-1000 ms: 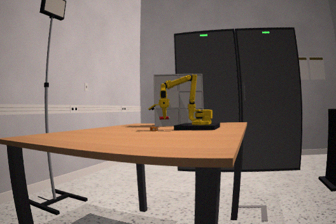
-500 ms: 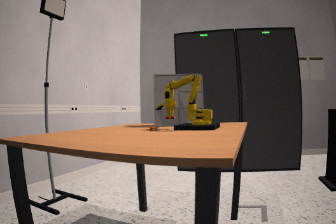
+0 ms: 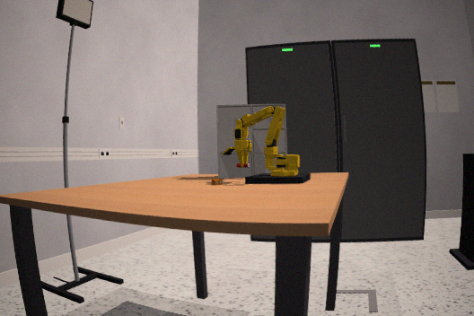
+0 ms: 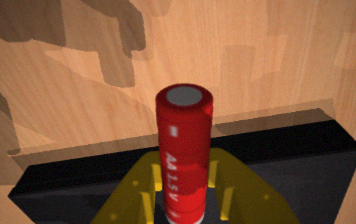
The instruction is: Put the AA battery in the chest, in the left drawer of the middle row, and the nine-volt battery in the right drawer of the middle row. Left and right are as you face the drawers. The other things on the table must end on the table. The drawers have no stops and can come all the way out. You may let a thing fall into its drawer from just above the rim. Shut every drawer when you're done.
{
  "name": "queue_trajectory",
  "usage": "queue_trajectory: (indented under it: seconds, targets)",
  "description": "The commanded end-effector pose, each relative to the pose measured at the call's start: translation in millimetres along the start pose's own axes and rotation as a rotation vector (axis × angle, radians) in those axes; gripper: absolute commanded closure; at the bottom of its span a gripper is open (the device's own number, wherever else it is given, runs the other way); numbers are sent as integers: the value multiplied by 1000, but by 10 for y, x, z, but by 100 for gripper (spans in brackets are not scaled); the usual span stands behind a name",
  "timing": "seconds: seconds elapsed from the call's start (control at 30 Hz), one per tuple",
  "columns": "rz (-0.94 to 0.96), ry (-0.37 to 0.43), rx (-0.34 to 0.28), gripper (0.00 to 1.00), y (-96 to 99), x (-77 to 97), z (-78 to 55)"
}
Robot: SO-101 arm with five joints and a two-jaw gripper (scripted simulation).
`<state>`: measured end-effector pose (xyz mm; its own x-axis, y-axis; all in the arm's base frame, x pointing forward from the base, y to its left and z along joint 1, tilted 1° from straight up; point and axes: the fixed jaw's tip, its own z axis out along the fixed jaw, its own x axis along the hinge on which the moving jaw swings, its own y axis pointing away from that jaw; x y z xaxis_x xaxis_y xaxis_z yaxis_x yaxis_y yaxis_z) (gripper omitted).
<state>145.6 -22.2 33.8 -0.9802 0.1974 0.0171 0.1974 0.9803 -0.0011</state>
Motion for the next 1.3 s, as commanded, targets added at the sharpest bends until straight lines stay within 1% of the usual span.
queue_trajectory:
  seconds: [0.0,0.3,0.37,0.63,0.93,1.27]
  targets:
    - [99,-8,-2,100,-151,-56,-5]
    - [335,-7,-6,100,-538,-86,-4]
    - [335,-7,-6,100,-538,-86,-4]
    - [542,-6,-8,100,-891,-31,6]
    - [542,-6,-8,100,-891,-31,6]
    - [540,-243,58,100,-900,-39,-402]
